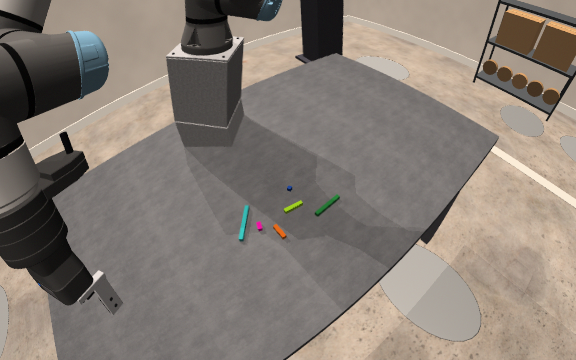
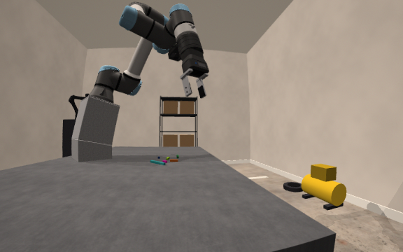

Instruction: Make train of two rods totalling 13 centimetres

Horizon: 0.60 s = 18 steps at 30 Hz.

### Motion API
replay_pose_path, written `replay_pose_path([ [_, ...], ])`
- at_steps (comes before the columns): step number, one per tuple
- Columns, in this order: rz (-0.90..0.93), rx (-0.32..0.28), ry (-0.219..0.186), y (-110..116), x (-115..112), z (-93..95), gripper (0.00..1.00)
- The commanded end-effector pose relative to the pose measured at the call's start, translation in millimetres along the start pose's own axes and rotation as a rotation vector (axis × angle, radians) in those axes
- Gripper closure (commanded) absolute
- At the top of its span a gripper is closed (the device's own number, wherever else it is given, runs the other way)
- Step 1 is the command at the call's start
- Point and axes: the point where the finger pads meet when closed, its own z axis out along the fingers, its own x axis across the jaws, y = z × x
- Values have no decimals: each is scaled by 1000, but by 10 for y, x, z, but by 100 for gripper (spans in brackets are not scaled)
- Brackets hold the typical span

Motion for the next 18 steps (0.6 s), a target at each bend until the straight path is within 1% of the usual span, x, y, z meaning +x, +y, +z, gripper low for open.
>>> replay_pose_path([
  [1, -121, 40, 6, -449, 290, 250, 0],
  [10, -347, 112, 20, -1343, 729, 618, 0],
  [12, -347, 112, 20, -1343, 729, 618, 0],
  [13, -403, 130, 24, -1573, 817, 688, 0],
  [14, -442, 142, 27, -1736, 874, 732, 0],
  [16, -482, 155, 30, -1902, 927, 773, 0],
  [18, -537, 172, 35, -2130, 993, 822, 0],
])
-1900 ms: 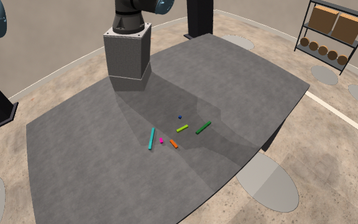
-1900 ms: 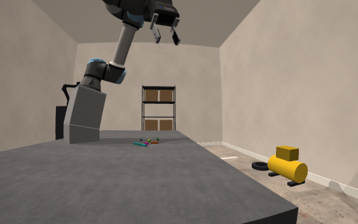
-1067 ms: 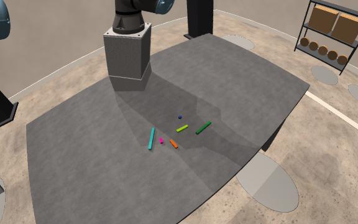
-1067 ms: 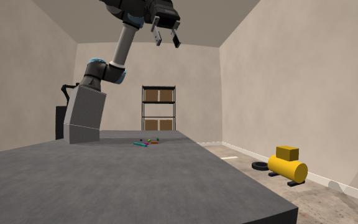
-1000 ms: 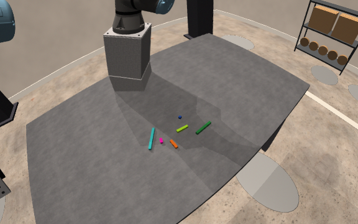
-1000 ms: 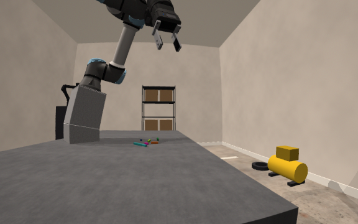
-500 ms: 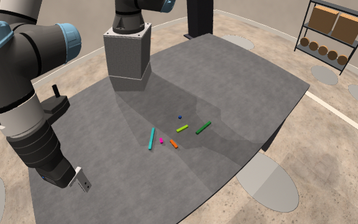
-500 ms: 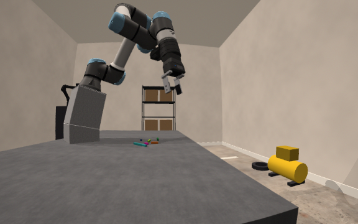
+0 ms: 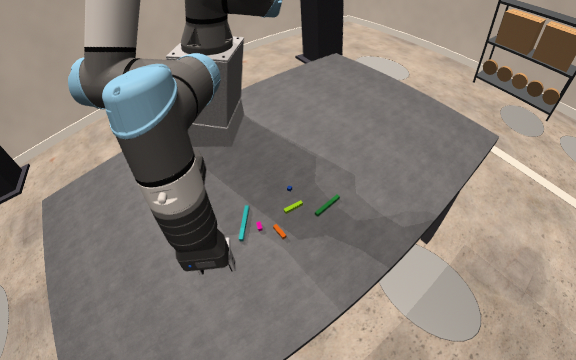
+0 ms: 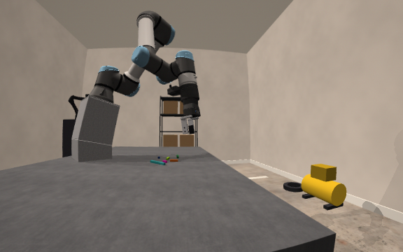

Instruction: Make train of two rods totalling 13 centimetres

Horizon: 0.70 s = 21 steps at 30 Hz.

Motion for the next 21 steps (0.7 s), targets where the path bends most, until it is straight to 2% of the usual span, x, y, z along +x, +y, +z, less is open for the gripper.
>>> replay_pose_path([
  [1, -135, 40, 10, -413, 375, 197, 0],
  [9, -356, 105, 30, -1159, 900, 432, 0],
  [11, -356, 105, 30, -1159, 900, 432, 0],
  [16, -479, 141, 42, -1595, 1138, 512, 0],
  [21, -510, 150, 45, -1705, 1191, 526, 0],
])
